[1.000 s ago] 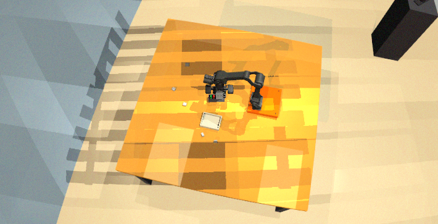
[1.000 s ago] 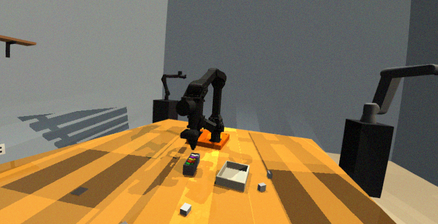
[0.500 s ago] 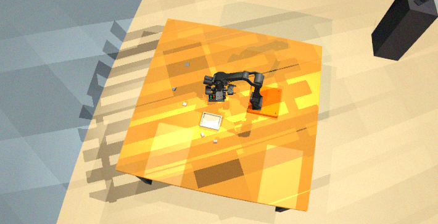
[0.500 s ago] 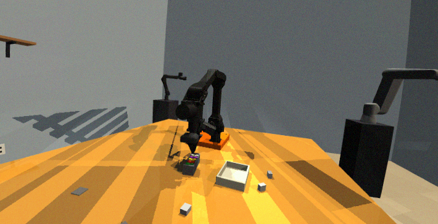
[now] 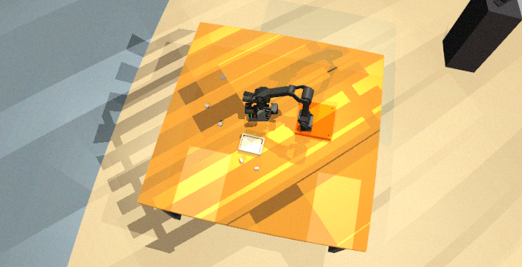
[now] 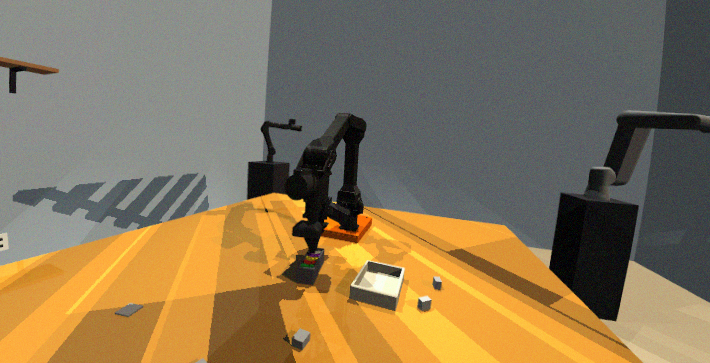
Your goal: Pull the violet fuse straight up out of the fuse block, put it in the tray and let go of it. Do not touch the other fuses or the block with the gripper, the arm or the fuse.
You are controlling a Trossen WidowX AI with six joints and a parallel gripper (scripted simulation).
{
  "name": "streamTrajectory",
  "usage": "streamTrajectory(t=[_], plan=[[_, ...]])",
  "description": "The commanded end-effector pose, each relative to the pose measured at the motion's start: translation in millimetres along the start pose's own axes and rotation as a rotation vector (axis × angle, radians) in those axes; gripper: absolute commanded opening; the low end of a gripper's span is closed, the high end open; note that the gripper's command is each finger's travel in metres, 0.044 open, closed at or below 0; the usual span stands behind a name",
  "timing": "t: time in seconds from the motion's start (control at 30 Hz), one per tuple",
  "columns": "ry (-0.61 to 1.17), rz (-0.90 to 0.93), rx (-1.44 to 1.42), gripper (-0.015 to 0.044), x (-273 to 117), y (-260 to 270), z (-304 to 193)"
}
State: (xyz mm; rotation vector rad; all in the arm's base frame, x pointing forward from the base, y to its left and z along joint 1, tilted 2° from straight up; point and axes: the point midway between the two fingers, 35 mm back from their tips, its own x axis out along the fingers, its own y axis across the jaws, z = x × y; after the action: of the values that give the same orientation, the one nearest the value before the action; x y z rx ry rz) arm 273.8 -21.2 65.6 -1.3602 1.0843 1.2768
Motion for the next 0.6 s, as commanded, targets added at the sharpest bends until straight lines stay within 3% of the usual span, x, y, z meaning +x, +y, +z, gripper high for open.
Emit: streamTrajectory(t=[0.0, 0.57], plan=[[-0.004, 0.005, -0.001, 0.0072, 2.6, 0.6, 0.7], [-0.004, 0.005, -0.001, 0.0072, 10.4, 0.6, 0.7]])
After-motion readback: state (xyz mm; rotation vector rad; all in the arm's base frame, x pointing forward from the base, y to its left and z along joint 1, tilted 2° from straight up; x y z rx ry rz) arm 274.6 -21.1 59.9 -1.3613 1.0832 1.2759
